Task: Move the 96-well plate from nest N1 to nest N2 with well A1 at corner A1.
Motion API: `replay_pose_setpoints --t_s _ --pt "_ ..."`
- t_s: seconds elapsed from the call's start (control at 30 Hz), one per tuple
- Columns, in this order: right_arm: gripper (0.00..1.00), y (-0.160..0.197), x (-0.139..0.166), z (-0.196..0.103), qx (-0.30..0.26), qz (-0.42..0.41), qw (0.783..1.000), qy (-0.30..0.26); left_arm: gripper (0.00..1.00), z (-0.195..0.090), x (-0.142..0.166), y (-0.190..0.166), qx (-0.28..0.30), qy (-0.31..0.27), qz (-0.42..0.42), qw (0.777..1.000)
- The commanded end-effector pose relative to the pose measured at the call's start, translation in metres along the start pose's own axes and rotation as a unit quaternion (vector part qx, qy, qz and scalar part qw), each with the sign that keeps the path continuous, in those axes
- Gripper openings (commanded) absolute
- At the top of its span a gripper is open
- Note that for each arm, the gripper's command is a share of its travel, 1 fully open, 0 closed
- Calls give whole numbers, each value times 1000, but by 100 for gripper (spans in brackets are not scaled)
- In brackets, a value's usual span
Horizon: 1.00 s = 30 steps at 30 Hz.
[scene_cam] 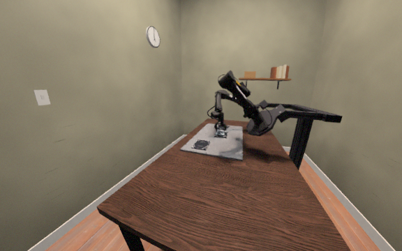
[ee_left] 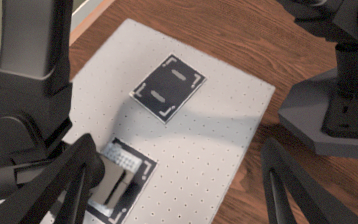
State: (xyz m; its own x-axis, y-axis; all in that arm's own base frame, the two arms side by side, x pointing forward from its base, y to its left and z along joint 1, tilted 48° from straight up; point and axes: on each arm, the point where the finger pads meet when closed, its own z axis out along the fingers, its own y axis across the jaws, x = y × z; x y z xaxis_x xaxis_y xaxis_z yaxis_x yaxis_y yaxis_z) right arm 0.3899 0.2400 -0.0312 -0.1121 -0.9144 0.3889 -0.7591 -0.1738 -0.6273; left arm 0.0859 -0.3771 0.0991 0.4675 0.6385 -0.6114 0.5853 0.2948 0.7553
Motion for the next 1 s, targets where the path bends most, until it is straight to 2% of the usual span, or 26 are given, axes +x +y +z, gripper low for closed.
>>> replay_pose_setpoints --t_s 0.0,0.3,0.97 --pt "78 -5 -10 -10 11 5 1000 -10 100 -3 -6 -2 2 -11 -4 1000" --pt "78 -1 -10 -15 27 23 999 -16 100 -3 -6 -2 2 -11 -4 1000" --pt "78 10 -7 -18 24 15 999 -15 100 -3 -6 -2 2 -11 -4 1000"
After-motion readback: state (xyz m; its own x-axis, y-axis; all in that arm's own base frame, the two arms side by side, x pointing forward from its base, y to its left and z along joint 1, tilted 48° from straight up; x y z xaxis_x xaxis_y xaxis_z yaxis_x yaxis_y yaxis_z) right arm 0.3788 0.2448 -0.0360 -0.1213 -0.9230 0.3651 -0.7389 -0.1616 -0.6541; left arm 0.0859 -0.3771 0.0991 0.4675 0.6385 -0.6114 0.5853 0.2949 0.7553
